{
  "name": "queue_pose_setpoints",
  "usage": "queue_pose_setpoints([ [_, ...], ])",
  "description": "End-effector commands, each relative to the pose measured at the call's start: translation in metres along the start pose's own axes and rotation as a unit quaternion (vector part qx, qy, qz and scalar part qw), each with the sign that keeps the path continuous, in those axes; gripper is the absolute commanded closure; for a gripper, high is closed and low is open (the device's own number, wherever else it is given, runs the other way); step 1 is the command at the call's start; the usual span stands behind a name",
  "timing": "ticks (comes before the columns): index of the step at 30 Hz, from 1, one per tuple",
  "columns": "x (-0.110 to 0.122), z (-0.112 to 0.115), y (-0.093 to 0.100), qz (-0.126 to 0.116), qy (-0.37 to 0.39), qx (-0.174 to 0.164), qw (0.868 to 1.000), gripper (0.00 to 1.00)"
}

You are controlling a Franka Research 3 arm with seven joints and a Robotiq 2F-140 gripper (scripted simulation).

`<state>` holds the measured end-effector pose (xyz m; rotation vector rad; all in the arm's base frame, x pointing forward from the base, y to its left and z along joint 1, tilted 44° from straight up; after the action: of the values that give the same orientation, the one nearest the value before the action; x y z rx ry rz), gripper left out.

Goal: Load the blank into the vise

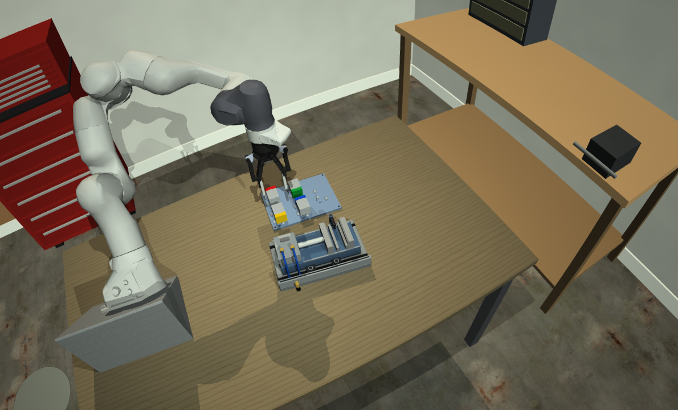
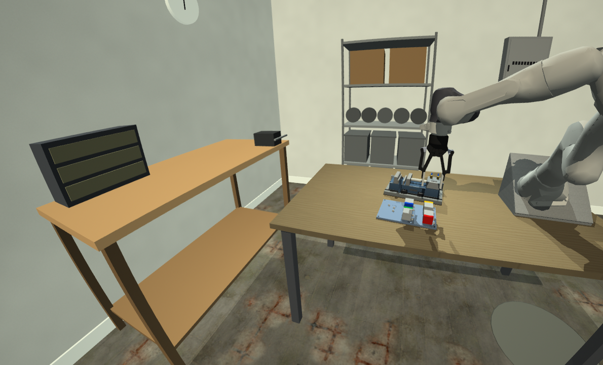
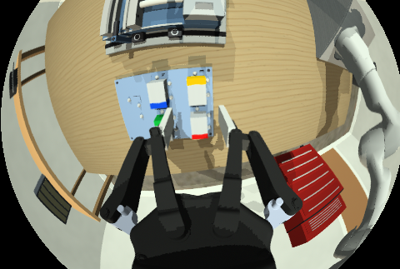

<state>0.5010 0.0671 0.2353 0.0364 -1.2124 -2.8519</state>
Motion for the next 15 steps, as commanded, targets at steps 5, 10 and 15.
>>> queue_pose_setpoints([
  [5, 0.009, -0.013, -0.051, -0.003, 0.010, 0.001, 1.000, 0.54],
  [10, 0.009, -0.013, -0.051, -0.003, 0.010, 0.001, 1.000, 0.54],
  [15, 0.009, -0.013, -0.051, -0.003, 0.010, 0.001, 1.000, 0.54],
])
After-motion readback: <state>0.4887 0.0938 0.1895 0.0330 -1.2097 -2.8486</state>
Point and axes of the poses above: the point where the finger pads meet when closed, its own y axis back along the fingers, its own x axis across the jaws, z = x × y, the point moved 8 cm from there along y, back along the fingers, and after that the axes turned 5 degrees about y, right-handed, at the moved point
